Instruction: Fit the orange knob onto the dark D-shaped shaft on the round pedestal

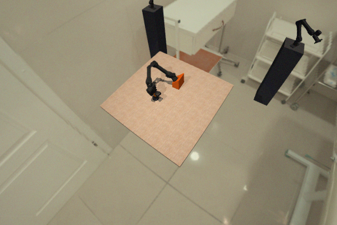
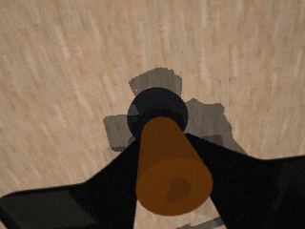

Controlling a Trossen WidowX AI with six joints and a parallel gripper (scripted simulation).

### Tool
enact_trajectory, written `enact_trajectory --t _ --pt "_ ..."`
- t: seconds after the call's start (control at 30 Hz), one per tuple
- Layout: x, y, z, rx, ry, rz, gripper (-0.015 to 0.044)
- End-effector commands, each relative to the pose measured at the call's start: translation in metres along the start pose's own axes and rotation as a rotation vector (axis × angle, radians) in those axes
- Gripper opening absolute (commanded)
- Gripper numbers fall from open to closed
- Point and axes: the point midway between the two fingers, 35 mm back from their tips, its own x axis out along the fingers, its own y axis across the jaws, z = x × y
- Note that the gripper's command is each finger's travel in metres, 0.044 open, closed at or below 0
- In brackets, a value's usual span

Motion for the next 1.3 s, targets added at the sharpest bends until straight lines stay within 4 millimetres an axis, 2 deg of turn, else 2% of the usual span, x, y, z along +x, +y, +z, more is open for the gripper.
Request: enact_trajectory --t 0.0,1.27 --pt "-0.0024 -0.0007 0.0017 0.0 -0.009 -0.003 0.0" --pt "0.0007 -0.0007 0.0013 0.0 -0.009 -0.003 0.0"
